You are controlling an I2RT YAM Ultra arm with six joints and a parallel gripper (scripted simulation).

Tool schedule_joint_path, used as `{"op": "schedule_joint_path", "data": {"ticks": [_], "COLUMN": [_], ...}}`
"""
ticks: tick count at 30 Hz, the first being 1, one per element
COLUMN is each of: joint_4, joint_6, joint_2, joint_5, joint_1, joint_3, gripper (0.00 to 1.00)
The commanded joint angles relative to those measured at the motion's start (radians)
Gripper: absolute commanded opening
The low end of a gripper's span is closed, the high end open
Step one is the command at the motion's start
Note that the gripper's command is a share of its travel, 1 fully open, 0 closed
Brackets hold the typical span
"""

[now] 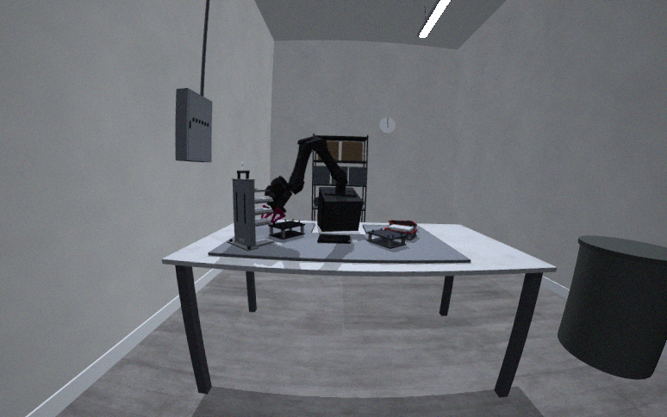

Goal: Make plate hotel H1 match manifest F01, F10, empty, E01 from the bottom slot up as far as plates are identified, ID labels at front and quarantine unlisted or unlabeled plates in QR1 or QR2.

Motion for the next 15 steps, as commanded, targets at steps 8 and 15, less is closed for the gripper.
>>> {"op": "schedule_joint_path", "data": {"ticks": [8,15], "joint_4": [0.006,0.026], "joint_6": [0.000,-0.003], "joint_2": [-0.010,-0.017], "joint_5": [-0.001,-0.005], "joint_1": [-0.004,-0.009], "joint_3": [-0.001,-0.030], "gripper": [0.86,0.86]}}
